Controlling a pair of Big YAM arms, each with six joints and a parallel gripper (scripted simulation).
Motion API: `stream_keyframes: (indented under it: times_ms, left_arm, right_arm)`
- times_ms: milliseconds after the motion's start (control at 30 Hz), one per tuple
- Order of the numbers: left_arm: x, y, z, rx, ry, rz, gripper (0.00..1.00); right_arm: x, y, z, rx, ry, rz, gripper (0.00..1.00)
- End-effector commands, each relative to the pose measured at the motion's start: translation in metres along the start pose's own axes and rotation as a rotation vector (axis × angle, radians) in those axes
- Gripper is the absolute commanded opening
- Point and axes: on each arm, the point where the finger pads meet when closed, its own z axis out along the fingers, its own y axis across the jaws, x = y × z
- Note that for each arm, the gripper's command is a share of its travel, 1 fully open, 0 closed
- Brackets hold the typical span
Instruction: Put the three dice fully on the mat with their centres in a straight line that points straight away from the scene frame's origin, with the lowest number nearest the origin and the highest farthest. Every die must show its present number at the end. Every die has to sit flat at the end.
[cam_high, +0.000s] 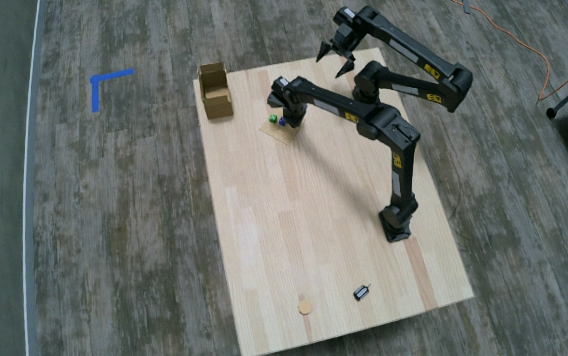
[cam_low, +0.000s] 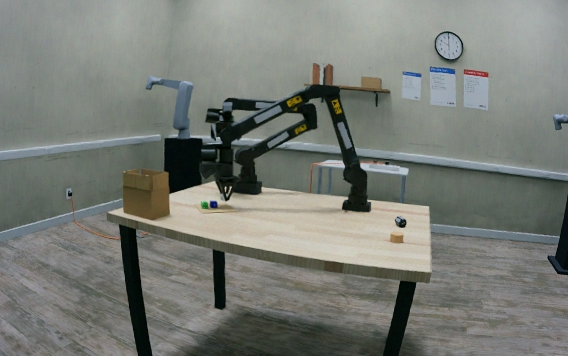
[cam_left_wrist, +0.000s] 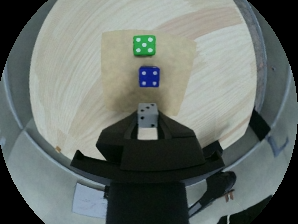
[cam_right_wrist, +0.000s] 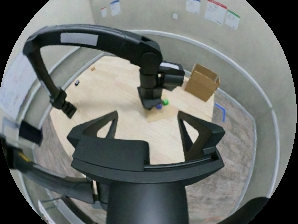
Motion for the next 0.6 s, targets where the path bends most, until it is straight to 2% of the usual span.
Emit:
stream_keyframes:
  times_ms: [0,567]
  left_arm:
    - [-0.028,-0.008,-0.058,0.029,-0.093,-0.017,0.2]
    - [-0.024,0.004,-0.07,0.02,-0.062,-0.039,0.2]
  right_arm:
    - [-0.011,-0.005,-0.004,0.006,-0.01,-0.032,1.0]
    - [-0.011,-0.005,-0.004,0.006,-0.01,-0.032,1.0]
